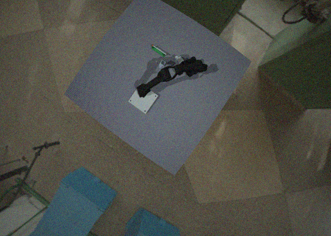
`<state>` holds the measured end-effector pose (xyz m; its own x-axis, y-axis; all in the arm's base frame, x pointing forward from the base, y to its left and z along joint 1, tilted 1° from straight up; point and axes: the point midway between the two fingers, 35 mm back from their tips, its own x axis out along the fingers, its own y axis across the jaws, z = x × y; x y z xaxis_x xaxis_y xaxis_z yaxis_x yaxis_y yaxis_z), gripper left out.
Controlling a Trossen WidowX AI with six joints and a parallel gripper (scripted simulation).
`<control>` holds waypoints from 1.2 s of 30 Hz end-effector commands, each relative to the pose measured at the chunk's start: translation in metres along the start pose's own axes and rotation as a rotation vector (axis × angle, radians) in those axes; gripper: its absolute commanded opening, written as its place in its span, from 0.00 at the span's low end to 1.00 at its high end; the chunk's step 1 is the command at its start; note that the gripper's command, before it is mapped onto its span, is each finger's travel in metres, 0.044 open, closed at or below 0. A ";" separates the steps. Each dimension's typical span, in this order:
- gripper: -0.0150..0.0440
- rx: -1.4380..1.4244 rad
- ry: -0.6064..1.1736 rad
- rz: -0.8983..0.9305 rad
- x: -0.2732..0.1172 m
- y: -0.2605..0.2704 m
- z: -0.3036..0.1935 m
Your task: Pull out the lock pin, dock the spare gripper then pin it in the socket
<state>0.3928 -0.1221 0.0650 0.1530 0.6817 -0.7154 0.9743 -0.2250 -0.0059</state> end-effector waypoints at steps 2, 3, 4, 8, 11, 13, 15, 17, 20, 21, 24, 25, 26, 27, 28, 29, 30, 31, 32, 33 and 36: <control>0.25 0.002 0.001 0.046 -0.035 0.000 -0.036; 0.25 0.004 0.000 0.050 -0.040 -0.001 -0.041; 0.25 0.007 -0.001 0.055 -0.045 -0.002 -0.047; 0.25 0.011 -0.002 0.061 -0.053 -0.004 -0.055; 0.25 0.011 -0.002 0.061 -0.053 -0.004 -0.055; 0.25 0.004 -0.014 0.056 -0.049 -0.004 -0.049; 0.25 0.004 -0.014 0.056 -0.049 -0.004 -0.049; 0.25 0.004 -0.014 0.056 -0.049 -0.004 -0.049; 0.25 0.001 -0.015 0.057 -0.049 -0.004 -0.050; 0.25 -0.007 -0.017 0.059 -0.049 -0.004 -0.051; 0.25 -0.052 -0.033 0.069 -0.051 -0.007 -0.056; 0.25 -0.068 -0.039 0.072 -0.052 -0.008 -0.058; 0.25 -0.084 -0.045 0.076 -0.052 -0.009 -0.060; 0.25 -0.099 -0.051 0.079 -0.053 -0.010 -0.062; 0.25 -0.115 -0.056 0.083 -0.053 -0.011 -0.064; 0.25 -0.131 -0.062 0.086 -0.054 -0.013 -0.066; 0.25 -0.146 -0.068 0.090 -0.055 -0.014 -0.068; 0.25 -0.162 -0.074 0.094 -0.055 -0.015 -0.069; 0.25 -0.177 -0.080 0.097 -0.055 -0.016 -0.071; 0.25 -0.193 -0.086 0.101 -0.056 -0.017 -0.073; 0.25 -0.239 -0.104 0.111 -0.057 -0.020 -0.078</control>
<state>0.3803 -0.1078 0.1535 0.2399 0.5983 -0.7645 0.9708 -0.1526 0.1852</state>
